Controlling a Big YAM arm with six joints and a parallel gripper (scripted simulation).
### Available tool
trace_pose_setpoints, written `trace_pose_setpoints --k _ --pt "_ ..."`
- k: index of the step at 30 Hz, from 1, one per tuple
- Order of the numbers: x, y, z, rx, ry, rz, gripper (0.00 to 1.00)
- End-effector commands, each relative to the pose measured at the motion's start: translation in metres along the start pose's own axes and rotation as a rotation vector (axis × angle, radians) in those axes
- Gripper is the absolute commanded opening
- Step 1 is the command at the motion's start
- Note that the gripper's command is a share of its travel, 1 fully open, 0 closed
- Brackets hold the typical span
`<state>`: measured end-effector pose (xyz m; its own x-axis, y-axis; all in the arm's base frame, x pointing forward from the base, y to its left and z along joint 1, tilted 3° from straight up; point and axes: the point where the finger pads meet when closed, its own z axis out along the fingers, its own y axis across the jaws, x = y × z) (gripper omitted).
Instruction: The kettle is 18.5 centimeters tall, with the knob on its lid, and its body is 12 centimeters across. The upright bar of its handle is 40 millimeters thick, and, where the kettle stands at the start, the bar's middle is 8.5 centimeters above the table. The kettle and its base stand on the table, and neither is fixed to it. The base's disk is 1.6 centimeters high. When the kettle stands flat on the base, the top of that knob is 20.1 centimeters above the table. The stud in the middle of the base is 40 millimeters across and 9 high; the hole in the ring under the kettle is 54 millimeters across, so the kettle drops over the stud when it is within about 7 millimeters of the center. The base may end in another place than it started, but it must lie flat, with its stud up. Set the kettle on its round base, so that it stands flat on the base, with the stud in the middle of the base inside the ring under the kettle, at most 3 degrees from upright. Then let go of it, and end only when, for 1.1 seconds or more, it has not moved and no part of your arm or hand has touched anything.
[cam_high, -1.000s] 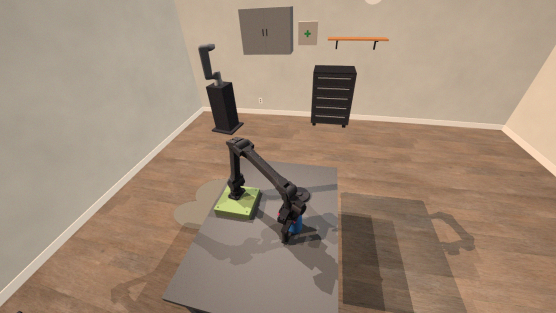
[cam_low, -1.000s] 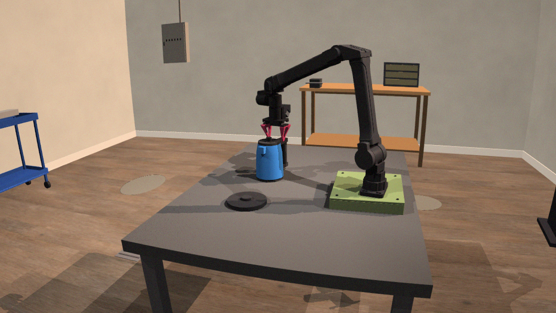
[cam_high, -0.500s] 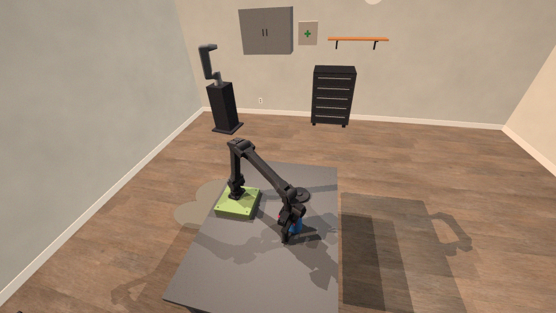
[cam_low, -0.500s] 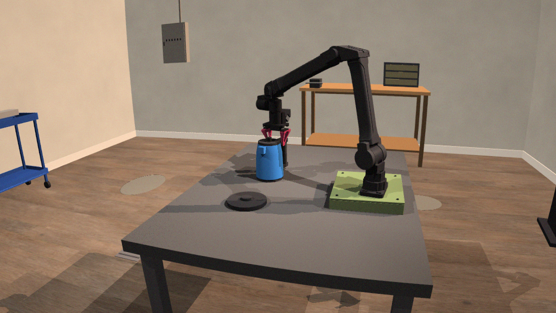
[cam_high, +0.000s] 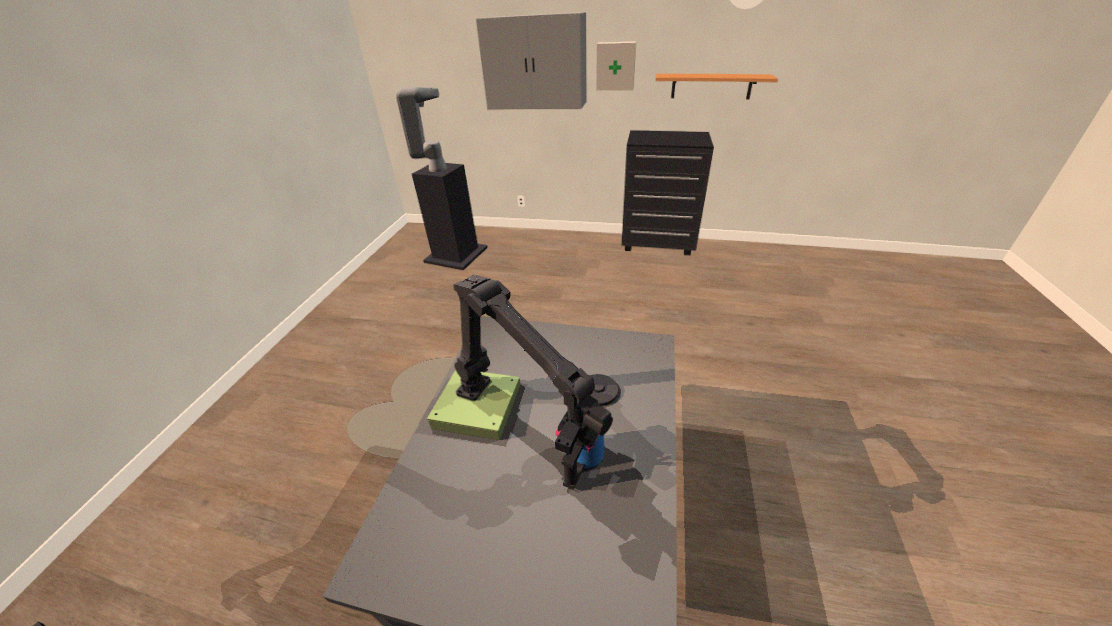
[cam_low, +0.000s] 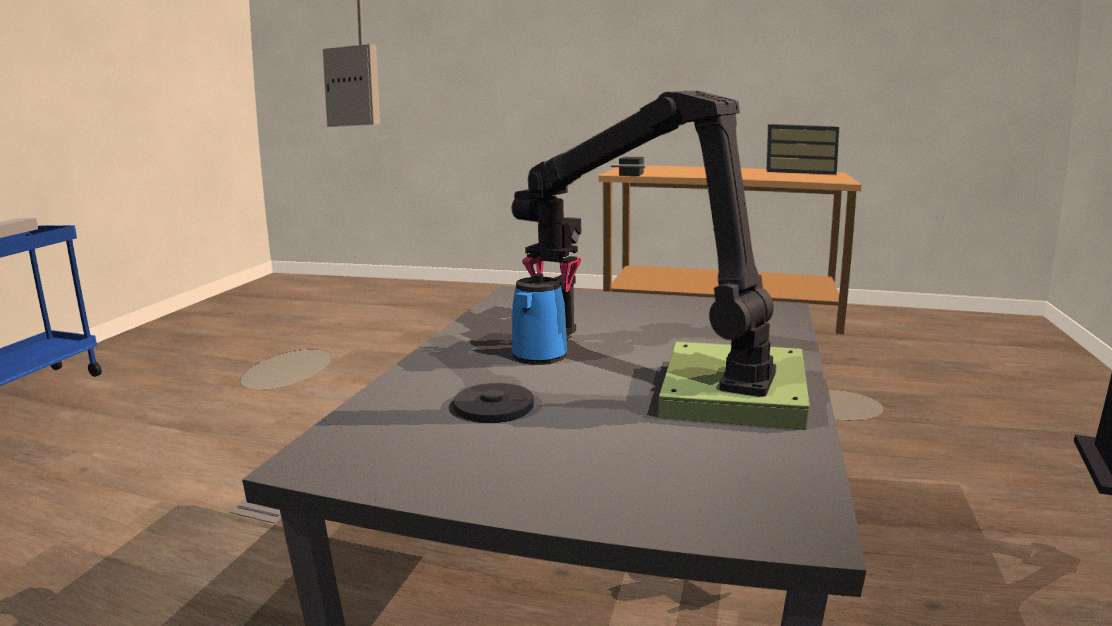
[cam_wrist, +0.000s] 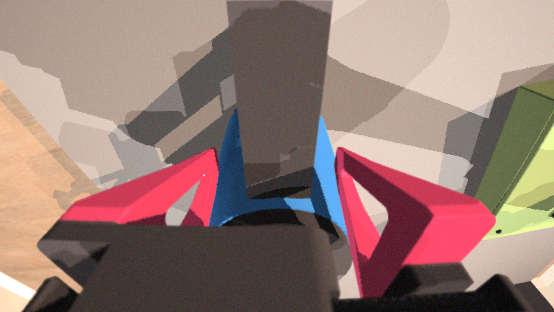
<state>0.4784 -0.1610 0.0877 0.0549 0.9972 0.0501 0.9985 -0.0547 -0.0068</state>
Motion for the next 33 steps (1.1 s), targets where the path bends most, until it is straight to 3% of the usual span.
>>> trace_pose_setpoints --k 1,17,18,33 --pt "0.0045 0.0081 -0.0011 -0.010 -0.004 0.001 0.74" --pt "0.0045 0.0081 -0.0011 -0.010 -0.004 0.001 0.74" --pt "0.0045 0.0081 -0.0011 -0.010 -0.004 0.001 0.00" --pt "0.0046 0.0077 -0.0014 -0.009 -0.003 -0.009 0.00"
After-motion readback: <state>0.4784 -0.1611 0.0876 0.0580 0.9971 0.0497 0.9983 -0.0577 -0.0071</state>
